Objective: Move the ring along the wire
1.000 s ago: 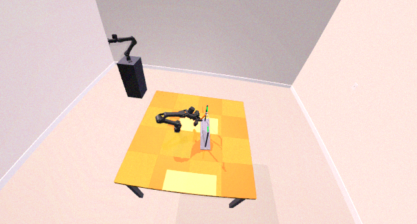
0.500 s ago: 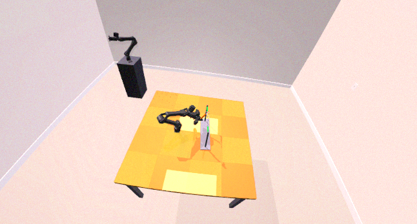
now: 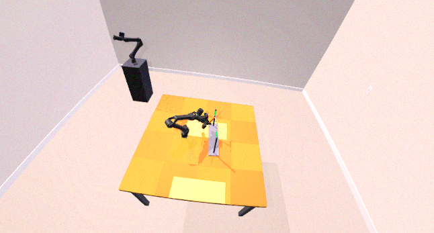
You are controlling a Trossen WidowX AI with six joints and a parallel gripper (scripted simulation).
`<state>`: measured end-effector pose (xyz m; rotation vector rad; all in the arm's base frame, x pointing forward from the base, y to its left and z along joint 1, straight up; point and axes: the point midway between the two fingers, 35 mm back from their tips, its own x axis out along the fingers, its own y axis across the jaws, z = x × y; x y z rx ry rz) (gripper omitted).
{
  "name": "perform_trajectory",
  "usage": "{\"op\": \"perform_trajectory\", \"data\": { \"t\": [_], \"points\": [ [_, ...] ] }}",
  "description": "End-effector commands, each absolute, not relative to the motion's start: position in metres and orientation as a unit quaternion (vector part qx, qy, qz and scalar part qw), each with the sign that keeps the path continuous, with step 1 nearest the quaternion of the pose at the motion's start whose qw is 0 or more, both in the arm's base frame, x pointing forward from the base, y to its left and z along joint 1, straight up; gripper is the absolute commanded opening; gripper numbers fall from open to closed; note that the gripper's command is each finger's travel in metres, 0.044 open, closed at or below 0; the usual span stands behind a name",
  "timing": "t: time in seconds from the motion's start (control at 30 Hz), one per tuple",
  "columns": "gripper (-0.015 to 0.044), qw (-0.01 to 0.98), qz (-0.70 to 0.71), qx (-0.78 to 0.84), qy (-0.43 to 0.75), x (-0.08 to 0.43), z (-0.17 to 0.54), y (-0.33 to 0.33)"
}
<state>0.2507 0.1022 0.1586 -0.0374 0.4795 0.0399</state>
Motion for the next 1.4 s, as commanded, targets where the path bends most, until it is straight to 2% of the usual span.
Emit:
{"op": "perform_trajectory", "data": {
  "t": [0.0, 1.37],
  "points": [
    [-0.015, 0.972, 0.017, -0.014, 0.233, 0.252, 0.162, 0.106],
    [-0.015, 0.972, 0.015, -0.014, 0.232, 0.251, 0.151, 0.119]
  ]
}}
